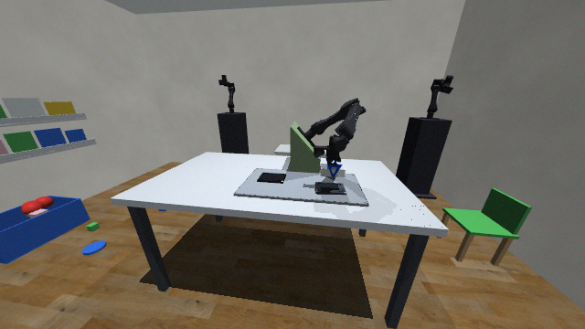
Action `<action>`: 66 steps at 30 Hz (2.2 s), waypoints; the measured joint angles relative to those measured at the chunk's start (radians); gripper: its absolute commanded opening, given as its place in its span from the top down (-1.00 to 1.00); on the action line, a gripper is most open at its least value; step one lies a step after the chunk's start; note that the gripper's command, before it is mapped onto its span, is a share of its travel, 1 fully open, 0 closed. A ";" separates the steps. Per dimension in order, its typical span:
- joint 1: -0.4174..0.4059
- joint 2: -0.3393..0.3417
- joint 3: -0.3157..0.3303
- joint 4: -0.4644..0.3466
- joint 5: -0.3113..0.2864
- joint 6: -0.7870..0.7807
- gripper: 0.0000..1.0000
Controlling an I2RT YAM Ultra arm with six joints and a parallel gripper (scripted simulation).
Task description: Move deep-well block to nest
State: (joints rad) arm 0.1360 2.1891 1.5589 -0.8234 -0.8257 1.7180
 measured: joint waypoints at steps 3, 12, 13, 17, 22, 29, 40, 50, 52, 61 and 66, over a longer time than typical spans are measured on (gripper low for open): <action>0.000 0.000 0.000 -0.001 0.000 -0.001 1.00; 0.000 0.004 0.000 -0.002 0.000 -0.003 1.00; 0.000 0.004 0.000 -0.003 0.000 -0.003 1.00; 0.000 0.005 0.000 -0.003 0.000 -0.004 1.00; 0.000 0.007 0.000 -0.003 0.000 -0.005 1.00; 0.000 0.010 0.004 -0.006 0.000 -0.005 1.00; 0.000 0.011 0.010 -0.006 0.000 -0.007 1.00; 0.000 0.012 0.010 -0.006 0.000 -0.009 1.00; 0.000 0.012 0.010 -0.006 0.000 -0.009 1.00; 0.000 0.014 0.009 -0.001 0.000 -0.008 1.00; 0.002 0.023 -0.005 0.023 0.001 0.006 1.00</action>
State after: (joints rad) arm 0.1379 2.2116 1.5543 -0.8009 -0.8246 1.7241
